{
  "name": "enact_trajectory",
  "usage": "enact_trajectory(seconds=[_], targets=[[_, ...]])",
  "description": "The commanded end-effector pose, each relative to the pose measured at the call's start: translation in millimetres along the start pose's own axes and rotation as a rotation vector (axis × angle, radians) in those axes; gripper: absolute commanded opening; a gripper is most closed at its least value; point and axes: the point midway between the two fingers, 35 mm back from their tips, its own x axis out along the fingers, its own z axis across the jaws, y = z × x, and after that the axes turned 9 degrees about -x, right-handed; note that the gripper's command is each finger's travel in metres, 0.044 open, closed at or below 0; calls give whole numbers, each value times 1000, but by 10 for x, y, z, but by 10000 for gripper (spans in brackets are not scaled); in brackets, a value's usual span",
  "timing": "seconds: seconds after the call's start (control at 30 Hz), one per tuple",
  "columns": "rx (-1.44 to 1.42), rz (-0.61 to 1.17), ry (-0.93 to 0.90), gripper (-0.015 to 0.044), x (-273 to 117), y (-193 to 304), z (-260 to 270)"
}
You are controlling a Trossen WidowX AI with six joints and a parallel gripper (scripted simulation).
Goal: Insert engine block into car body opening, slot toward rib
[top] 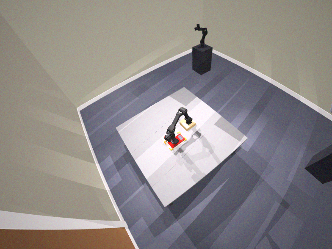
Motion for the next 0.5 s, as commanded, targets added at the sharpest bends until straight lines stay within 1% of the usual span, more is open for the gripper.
enact_trajectory(seconds=[0.0, 0.1, 0.23, 0.47], targets=[[-98, -3, -3, 158, -14, -4, 5], [-147, -3, -3, 158, -14, 0, 4], [-137, -3, -3, 158, -15, 0, 4], [36, -3, -3, 158, -15, 0, 4]])
